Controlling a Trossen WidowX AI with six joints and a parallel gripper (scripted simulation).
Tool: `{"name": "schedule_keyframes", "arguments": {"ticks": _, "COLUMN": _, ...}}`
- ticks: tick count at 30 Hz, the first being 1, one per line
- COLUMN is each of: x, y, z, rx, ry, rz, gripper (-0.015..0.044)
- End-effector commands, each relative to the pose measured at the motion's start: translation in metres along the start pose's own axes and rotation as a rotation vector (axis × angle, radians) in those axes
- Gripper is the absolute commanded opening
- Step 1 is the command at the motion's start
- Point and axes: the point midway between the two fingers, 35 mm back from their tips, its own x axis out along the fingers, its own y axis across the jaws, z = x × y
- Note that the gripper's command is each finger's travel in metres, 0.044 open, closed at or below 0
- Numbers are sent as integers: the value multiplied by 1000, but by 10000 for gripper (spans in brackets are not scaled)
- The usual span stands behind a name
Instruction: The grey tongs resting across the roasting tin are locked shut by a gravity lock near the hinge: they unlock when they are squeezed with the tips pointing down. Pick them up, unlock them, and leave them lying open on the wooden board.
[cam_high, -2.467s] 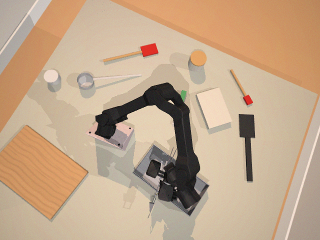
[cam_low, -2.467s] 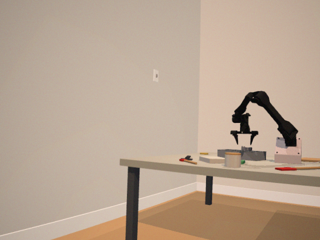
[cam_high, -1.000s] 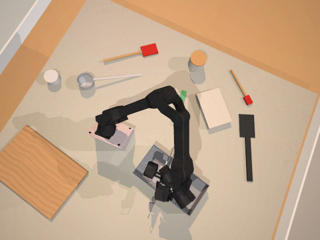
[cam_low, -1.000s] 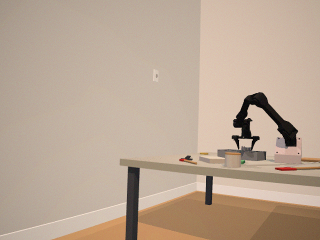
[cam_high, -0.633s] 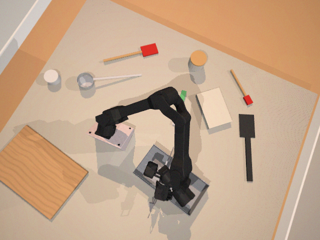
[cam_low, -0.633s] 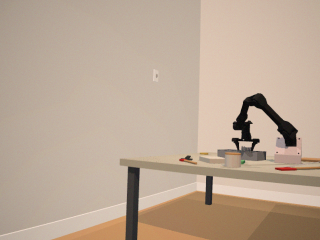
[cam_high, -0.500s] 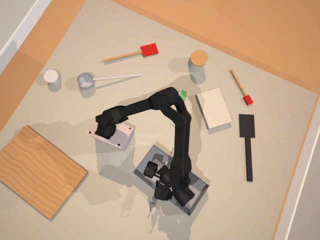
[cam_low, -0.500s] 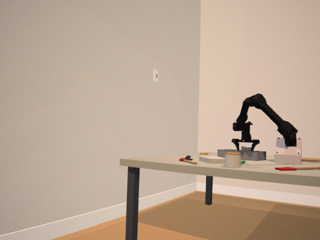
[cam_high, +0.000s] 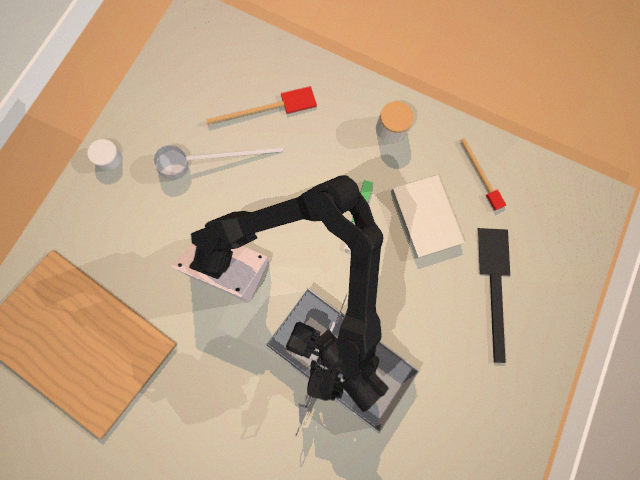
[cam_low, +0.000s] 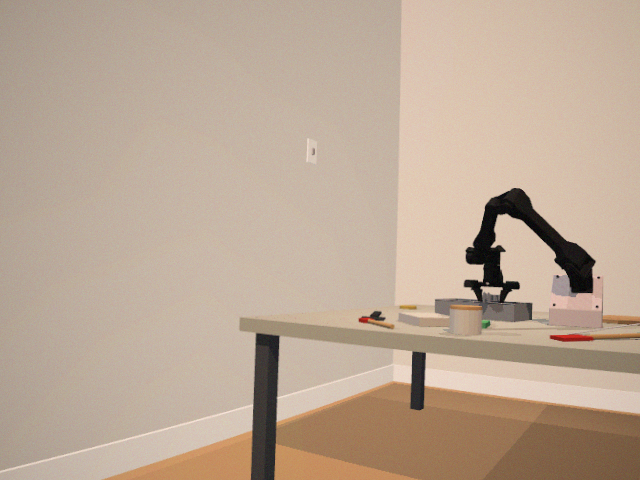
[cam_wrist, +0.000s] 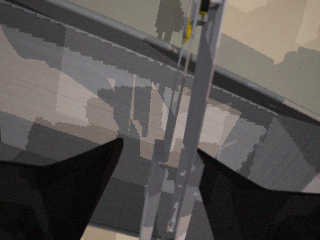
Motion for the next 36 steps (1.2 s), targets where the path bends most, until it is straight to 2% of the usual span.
{"name": "schedule_keyframes", "arguments": {"ticks": 1, "x": 0, "y": 0, "z": 0, "rx": -1, "ry": 0, "rz": 1, "gripper": 204}}
{"name": "schedule_keyframes", "arguments": {"ticks": 4, "x": 0, "y": 0, "z": 0, "rx": -1, "ry": 0, "rz": 1, "gripper": 125}}
{"name": "schedule_keyframes", "arguments": {"ticks": 20, "x": 0, "y": 0, "z": 0, "rx": -1, "ry": 0, "rz": 1, "gripper": 18}}
{"name": "schedule_keyframes", "arguments": {"ticks": 26, "x": -3, "y": 1, "z": 0, "rx": -1, "ry": -1, "rz": 1, "gripper": -139}}
{"name": "schedule_keyframes", "arguments": {"ticks": 29, "x": -26, "y": 5, "z": 3, "rx": 3, "ry": -5, "rz": 1, "gripper": -150}}
{"name": "schedule_keyframes", "arguments": {"ticks": 36, "x": -119, "y": 2, "z": 2, "rx": 13, "ry": -1, "rz": -4, "gripper": -150}}
